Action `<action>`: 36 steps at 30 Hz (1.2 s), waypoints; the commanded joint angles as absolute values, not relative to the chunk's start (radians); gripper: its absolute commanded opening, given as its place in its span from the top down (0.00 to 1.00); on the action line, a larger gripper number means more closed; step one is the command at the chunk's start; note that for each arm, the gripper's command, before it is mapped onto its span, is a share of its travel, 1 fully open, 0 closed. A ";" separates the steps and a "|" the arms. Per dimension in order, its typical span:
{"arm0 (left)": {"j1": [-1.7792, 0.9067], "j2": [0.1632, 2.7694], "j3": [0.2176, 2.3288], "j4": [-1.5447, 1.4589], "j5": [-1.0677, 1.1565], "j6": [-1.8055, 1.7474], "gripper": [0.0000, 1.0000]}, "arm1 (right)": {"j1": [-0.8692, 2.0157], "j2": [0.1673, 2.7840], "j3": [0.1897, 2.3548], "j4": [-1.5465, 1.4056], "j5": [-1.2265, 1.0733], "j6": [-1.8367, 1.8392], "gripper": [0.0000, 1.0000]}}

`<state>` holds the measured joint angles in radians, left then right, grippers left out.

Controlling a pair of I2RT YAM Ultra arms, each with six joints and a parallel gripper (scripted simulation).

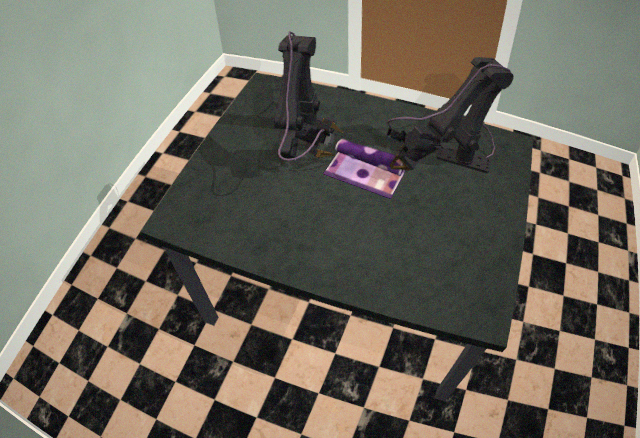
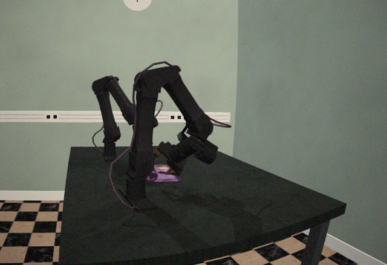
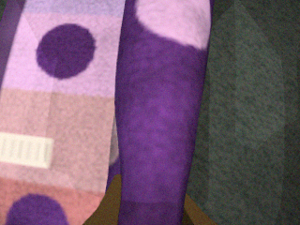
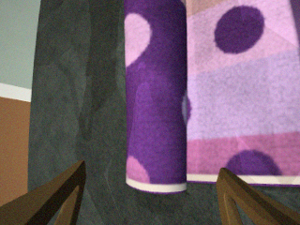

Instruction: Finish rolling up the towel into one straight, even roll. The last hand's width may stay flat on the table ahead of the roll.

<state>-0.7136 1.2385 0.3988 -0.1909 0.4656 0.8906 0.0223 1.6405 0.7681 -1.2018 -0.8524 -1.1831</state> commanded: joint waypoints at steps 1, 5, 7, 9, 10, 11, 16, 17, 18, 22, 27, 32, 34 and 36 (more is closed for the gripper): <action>-0.675 1.294 0.480 -0.303 0.550 0.885 0.75 | 0.003 1.660 0.812 -1.289 -0.834 -1.261 0.15; -0.636 1.374 0.557 -0.405 0.618 0.895 0.75 | 0.023 1.590 0.782 -1.246 -0.829 -1.230 0.13; -0.617 1.418 0.598 -0.459 0.651 0.902 0.75 | 0.042 1.527 0.755 -1.205 -0.826 -1.201 0.12; -0.599 1.464 0.640 -0.515 0.683 0.912 0.75 | 0.068 1.449 0.722 -1.155 -0.820 -1.163 0.11; -0.591 1.488 0.661 -0.543 0.698 0.918 0.75 | 0.084 1.403 0.703 -1.126 -0.815 -1.138 0.11; -0.583 1.512 0.682 -0.572 0.713 0.924 0.75 | 0.102 1.353 0.684 -1.096 -0.809 -1.111 0.11; -0.559 1.593 0.752 -0.670 0.756 0.955 0.75 | 0.175 1.179 0.618 -0.994 -0.771 -1.000 0.09; -0.553 1.616 0.772 -0.698 0.769 0.962 0.75 | 0.203 1.124 0.598 -0.962 -0.756 -0.967 0.09; -0.547 1.640 0.791 -0.726 0.780 0.969 0.75 | 0.233 1.067 0.577 -0.930 -0.737 -0.931 0.09; -0.526 1.731 0.868 -0.838 0.822 1.003 0.75 | 0.383 0.840 0.498 -0.809 -0.622 -0.776 0.07; -0.507 1.835 0.952 -0.966 0.861 1.050 0.75 | 0.632 0.613 0.419 -0.704 -0.387 -0.606 0.05; -0.499 1.894 0.997 -1.040 0.876 1.088 0.75 | 0.835 0.531 0.387 -0.669 -0.170 -0.503 0.04; -0.496 1.920 1.017 -1.072 0.883 1.101 0.75 | 0.930 0.513 0.378 -0.658 -0.069 -0.461 0.03; -0.493 1.940 1.033 -1.098 0.888 1.114 0.75 | 1.009 0.508 0.374 -0.654 0.018 -0.422 0.03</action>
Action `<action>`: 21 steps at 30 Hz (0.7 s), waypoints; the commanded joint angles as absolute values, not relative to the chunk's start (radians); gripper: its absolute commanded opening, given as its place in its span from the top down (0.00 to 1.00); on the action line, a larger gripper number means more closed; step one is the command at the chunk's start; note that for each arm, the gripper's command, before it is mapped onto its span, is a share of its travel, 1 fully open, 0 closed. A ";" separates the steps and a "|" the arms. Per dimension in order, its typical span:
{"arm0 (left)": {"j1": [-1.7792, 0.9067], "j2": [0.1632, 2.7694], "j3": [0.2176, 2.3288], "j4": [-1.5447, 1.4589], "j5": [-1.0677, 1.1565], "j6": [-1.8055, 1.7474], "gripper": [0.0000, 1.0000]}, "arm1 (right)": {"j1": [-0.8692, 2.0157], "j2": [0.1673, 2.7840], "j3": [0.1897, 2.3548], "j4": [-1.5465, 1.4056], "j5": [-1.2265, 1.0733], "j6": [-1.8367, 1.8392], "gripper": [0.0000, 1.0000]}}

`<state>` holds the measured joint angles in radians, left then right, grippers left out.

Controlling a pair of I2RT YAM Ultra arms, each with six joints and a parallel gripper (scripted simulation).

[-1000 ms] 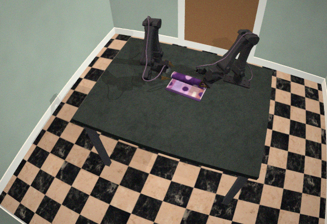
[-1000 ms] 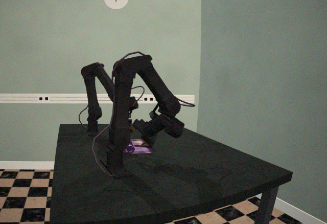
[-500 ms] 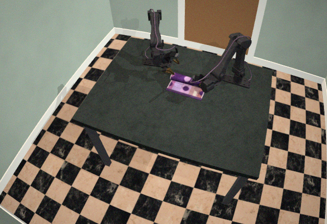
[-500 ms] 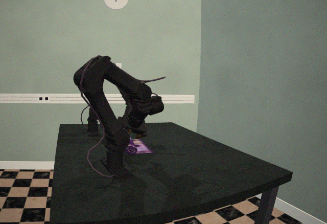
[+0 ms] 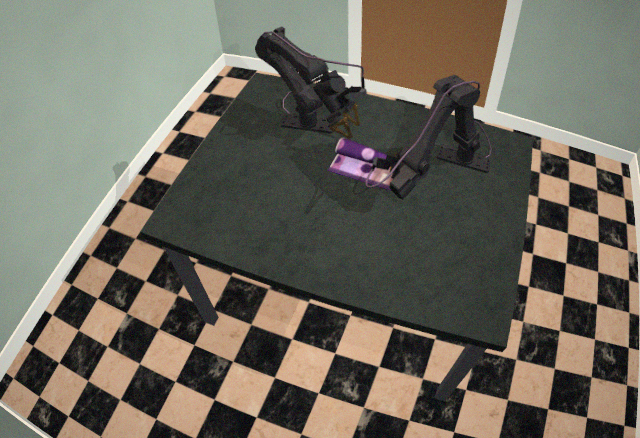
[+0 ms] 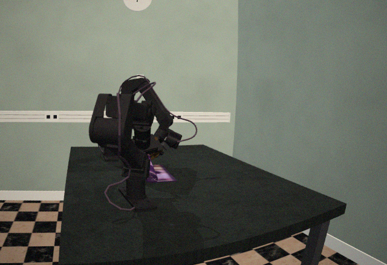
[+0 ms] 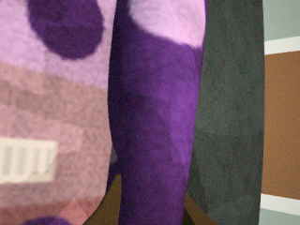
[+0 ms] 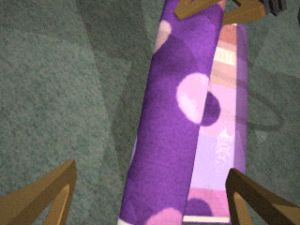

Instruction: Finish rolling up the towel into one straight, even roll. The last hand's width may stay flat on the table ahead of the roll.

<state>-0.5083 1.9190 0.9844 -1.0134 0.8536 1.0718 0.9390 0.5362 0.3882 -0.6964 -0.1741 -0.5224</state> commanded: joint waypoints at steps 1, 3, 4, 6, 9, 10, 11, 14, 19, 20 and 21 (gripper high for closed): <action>-0.492 1.948 1.039 -1.108 0.890 1.119 0.75 | 1.038 0.510 0.373 -0.655 0.052 -0.405 0.02; -0.491 1.959 1.047 -1.122 0.892 1.127 0.75 | 1.079 0.519 0.373 -0.655 0.101 -0.376 0.02; -0.491 1.962 1.049 -1.125 0.892 1.130 0.75 | 1.094 0.523 0.373 -0.654 0.119 -0.366 0.02; -0.491 1.967 1.049 -1.123 0.892 1.133 0.75 | 1.104 0.530 0.373 -0.653 0.136 -0.362 0.02; -0.491 1.982 1.043 -1.106 0.891 1.136 0.75 | 1.072 0.530 0.370 -0.650 0.111 -0.398 0.02; -0.491 1.982 1.043 -1.106 0.891 1.136 0.75 | 1.072 0.530 0.370 -0.650 0.111 -0.398 0.02; -0.491 1.982 1.043 -1.106 0.891 1.136 0.75 | 1.072 0.530 0.370 -0.650 0.111 -0.398 0.02; -0.491 1.995 1.038 -1.090 0.891 1.137 0.75 | 1.032 0.527 0.367 -0.647 0.075 -0.438 0.02; -0.491 1.996 1.038 -1.089 0.891 1.138 0.75 | 1.035 0.521 0.336 -0.622 0.076 -0.437 0.02; -0.491 1.996 1.038 -1.089 0.891 1.138 0.75 | 1.039 0.518 0.321 -0.610 0.079 -0.433 0.02; -0.491 1.996 1.038 -1.089 0.891 1.138 0.75 | 1.044 0.516 0.303 -0.596 0.082 -0.429 0.02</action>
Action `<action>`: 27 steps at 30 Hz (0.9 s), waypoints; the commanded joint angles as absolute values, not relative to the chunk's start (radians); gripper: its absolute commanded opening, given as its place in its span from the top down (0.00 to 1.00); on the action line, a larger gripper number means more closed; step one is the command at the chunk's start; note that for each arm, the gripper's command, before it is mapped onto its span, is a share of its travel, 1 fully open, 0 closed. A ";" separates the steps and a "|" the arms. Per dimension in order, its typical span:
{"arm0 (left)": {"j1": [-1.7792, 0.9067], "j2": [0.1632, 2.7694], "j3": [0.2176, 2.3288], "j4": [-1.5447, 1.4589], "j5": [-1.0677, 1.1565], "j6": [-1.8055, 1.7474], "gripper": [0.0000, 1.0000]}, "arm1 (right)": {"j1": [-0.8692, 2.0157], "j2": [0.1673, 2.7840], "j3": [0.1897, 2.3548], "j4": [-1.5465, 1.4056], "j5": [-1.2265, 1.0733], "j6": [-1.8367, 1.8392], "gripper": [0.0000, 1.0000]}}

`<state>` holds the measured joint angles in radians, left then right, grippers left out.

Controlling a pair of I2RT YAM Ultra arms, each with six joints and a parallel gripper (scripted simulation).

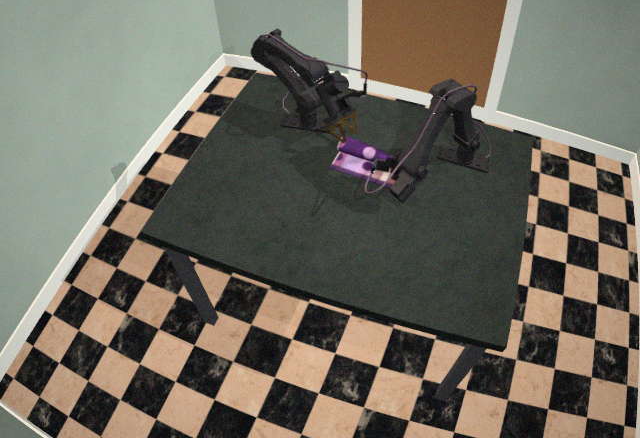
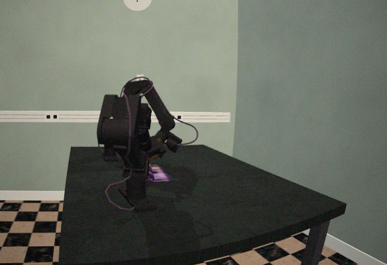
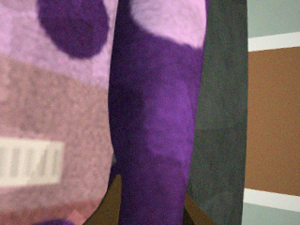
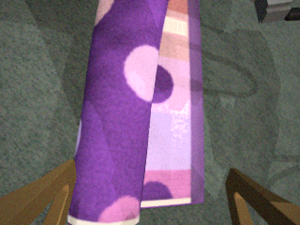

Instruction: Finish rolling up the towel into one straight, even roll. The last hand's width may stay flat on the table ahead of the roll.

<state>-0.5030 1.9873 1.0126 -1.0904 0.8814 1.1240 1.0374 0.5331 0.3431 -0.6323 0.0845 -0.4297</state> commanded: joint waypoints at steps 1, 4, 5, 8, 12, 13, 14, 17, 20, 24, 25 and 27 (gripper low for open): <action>-0.491 1.996 1.038 -1.089 0.891 1.138 0.75 | 1.049 0.514 0.285 -0.581 0.086 -0.425 0.02; -0.491 1.996 1.038 -1.089 0.891 1.138 0.75 | 1.065 0.511 0.225 -0.526 0.096 -0.412 0.02; -0.491 1.996 1.038 -1.089 0.891 1.138 0.75 | 1.071 0.512 0.205 -0.506 0.100 -0.407 0.02; -0.491 1.996 1.038 -1.089 0.891 1.138 0.75 | 1.079 0.515 0.185 -0.481 0.106 -0.400 0.02; -0.491 1.996 1.038 -1.089 0.891 1.138 0.75 | 1.097 0.527 0.129 -0.416 0.120 -0.386 0.02; -0.491 1.996 1.038 -1.089 0.891 1.138 0.75 | 1.100 0.531 0.122 -0.404 0.122 -0.384 0.02; -0.491 1.996 1.038 -1.089 0.891 1.138 0.75 | 1.101 0.535 0.119 -0.397 0.124 -0.383 0.02; -0.491 1.996 1.038 -1.089 0.891 1.138 0.75 | 1.097 0.588 0.128 -0.351 0.122 -0.386 0.02; -0.491 1.996 1.038 -1.089 0.891 1.138 0.75 | 1.096 0.605 0.127 -0.334 0.122 -0.387 0.15; -0.491 1.996 1.038 -1.089 0.891 1.138 0.75 | 1.096 0.610 0.127 -0.328 0.122 -0.387 0.23; -0.491 1.996 1.038 -1.089 0.891 1.138 0.75 | 1.096 0.614 0.127 -0.324 0.122 -0.387 0.28; -0.491 1.996 1.038 -1.089 0.891 1.138 0.75 | 1.096 0.614 0.127 -0.324 0.122 -0.387 0.36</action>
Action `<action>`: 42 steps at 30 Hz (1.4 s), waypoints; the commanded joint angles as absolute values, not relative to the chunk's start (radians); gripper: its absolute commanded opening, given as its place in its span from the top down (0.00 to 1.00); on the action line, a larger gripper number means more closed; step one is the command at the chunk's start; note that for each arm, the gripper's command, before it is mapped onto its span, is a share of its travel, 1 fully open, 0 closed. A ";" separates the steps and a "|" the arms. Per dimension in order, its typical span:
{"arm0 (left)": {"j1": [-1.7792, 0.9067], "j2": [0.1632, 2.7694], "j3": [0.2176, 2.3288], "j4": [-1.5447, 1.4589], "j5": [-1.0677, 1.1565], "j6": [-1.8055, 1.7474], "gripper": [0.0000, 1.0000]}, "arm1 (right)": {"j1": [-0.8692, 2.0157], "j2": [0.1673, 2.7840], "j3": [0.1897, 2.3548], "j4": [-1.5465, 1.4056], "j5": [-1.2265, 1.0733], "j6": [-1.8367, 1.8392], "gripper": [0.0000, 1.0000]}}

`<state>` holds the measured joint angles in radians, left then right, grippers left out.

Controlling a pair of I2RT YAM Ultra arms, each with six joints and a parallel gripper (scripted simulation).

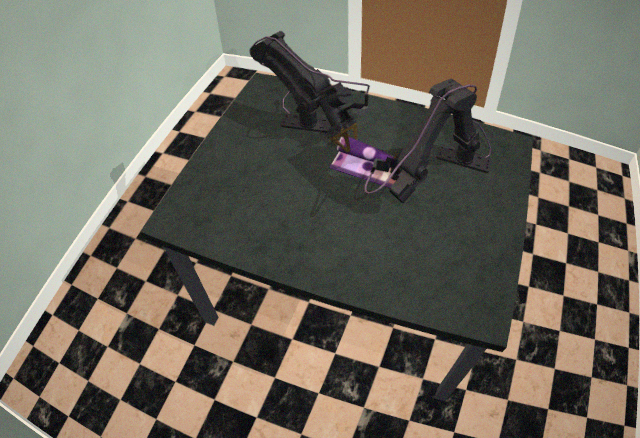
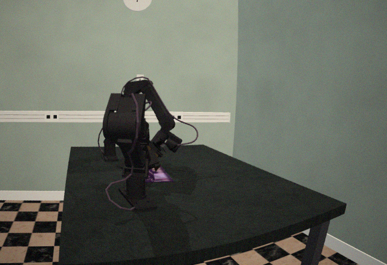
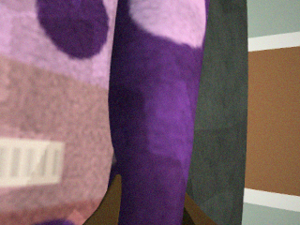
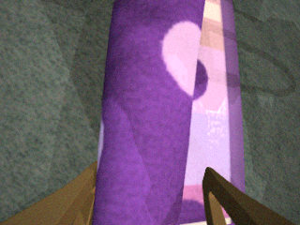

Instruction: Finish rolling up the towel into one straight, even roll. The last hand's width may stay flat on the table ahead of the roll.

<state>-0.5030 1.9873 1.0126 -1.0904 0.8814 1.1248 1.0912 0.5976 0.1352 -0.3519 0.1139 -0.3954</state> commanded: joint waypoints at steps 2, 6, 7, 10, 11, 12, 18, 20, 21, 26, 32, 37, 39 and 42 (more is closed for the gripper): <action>-0.491 1.996 1.038 -1.089 0.891 1.138 0.75 | 1.096 0.614 0.127 -0.324 0.122 -0.387 0.45; -0.491 1.996 1.038 -1.089 0.891 1.138 0.75 | 1.096 0.615 0.127 -0.324 0.122 -0.387 0.59; -0.491 1.996 1.038 -1.089 0.891 1.138 0.75 | 1.096 0.615 0.127 -0.324 0.122 -0.387 0.60; -0.491 1.996 1.038 -1.089 0.891 1.138 0.75 | 1.096 0.615 0.127 -0.324 0.122 -0.387 0.63; -0.491 1.996 1.038 -1.089 0.891 1.138 0.75 | 1.096 0.615 0.127 -0.324 0.122 -0.387 0.64; -0.491 1.996 1.038 -1.089 0.891 1.138 0.75 | 1.096 0.615 0.127 -0.324 0.122 -0.387 0.65; -0.491 1.996 1.038 -1.089 0.891 1.138 0.75 | 1.096 0.615 0.127 -0.324 0.122 -0.387 0.69; -0.491 1.996 1.038 -1.089 0.891 1.138 0.75 | 1.096 0.615 0.127 -0.324 0.122 -0.387 0.71; -0.491 1.996 1.038 -1.089 0.891 1.138 0.75 | 1.096 0.615 0.127 -0.324 0.122 -0.387 0.71; -0.491 1.996 1.038 -1.089 0.891 1.138 0.75 | 1.096 0.615 0.127 -0.324 0.122 -0.387 0.72; -0.491 1.996 1.038 -1.090 0.891 1.138 0.71 | 1.096 0.615 0.127 -0.324 0.122 -0.387 0.73; -0.491 1.985 1.043 -1.104 0.892 1.137 0.51 | 1.096 0.615 0.127 -0.323 0.122 -0.387 0.73; -0.491 1.979 1.045 -1.113 0.892 1.137 0.43 | 1.096 0.615 0.127 -0.323 0.122 -0.387 0.73; -0.491 1.970 1.049 -1.126 0.892 1.137 0.31 | 1.096 0.615 0.127 -0.323 0.122 -0.387 0.73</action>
<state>-0.5030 1.9869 1.0130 -1.1263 0.9009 1.1259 1.0912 0.5995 0.1352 -0.3363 0.1143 -0.3954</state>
